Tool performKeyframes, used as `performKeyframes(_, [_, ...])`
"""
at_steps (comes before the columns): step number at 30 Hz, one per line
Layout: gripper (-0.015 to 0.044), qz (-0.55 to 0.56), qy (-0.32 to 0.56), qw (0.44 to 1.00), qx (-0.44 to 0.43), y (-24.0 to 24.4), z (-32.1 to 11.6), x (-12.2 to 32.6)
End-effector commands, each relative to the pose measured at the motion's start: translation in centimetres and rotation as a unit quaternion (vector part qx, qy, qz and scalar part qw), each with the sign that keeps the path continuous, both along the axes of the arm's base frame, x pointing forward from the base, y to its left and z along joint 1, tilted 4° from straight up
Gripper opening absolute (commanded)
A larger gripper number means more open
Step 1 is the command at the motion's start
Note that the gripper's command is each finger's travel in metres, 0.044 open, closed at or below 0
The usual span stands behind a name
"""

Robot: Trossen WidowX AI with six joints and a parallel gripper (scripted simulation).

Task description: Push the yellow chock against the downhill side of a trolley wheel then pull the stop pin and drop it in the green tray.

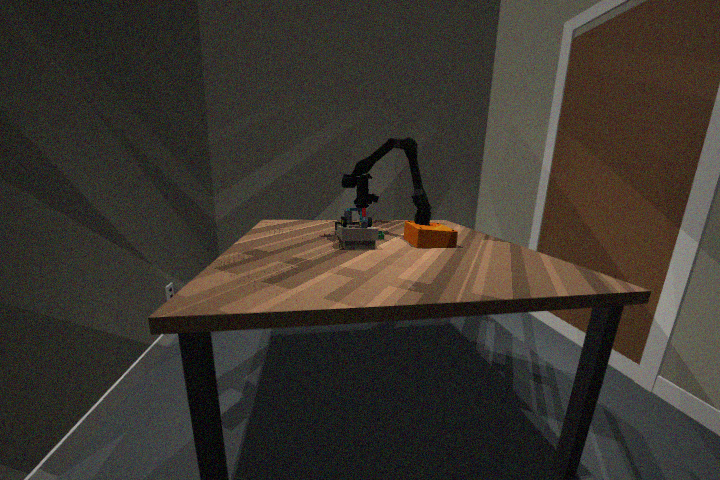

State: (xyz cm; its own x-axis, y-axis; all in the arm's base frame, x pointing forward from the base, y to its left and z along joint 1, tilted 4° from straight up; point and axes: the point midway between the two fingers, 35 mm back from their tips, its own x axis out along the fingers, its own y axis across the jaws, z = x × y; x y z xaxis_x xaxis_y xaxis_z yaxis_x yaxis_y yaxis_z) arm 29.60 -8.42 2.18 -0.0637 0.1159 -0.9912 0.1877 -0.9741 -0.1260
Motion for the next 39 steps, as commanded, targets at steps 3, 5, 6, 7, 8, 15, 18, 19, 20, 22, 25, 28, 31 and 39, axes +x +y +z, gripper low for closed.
performKeyframes(3, [0.0000,-0.001,0.001,1.000,0.003,0.7,0.1,-0.1])
performKeyframes(5, [0.0000,-0.001,0.001,1.000,0.003,0.8,0.1,-0.1])
performKeyframes(6, [0.0000,-0.001,0.001,1.000,0.003,0.9,0.2,-0.1])
performKeyframes(7, [0.0000,-0.001,0.001,1.000,0.003,1.0,0.2,-0.1])
performKeyframes(8, [0.0000,-0.001,0.001,1.000,0.003,1.1,0.2,-0.1])
performKeyframes(15, [0.0000,-0.001,0.001,1.000,0.003,1.7,0.3,-0.1])
performKeyframes(18, [0.0000,-0.001,0.001,1.000,0.003,1.9,0.4,-0.1])
performKeyframes(19, [0.0000,-0.001,0.001,1.000,0.003,2.0,0.4,-0.1])
performKeyframes(20, [0.0000,-0.001,0.001,1.000,0.003,2.1,0.4,-0.1])
performKeyframes(22, [0.0000,-0.001,0.001,1.000,0.003,2.2,0.5,-0.1])
performKeyframes(25, [0.0000,-0.001,0.001,1.000,0.003,2.5,0.5,-0.1])
performKeyframes(28, [0.0000,-0.001,0.001,1.000,0.004,2.7,0.6,-0.1])
performKeyframes(31, [0.0000,-0.001,0.001,1.000,0.004,3.0,0.6,-0.1])
performKeyframes(39, [0.0000,0.000,-0.001,1.000,0.000,2.5,0.6,0.1])
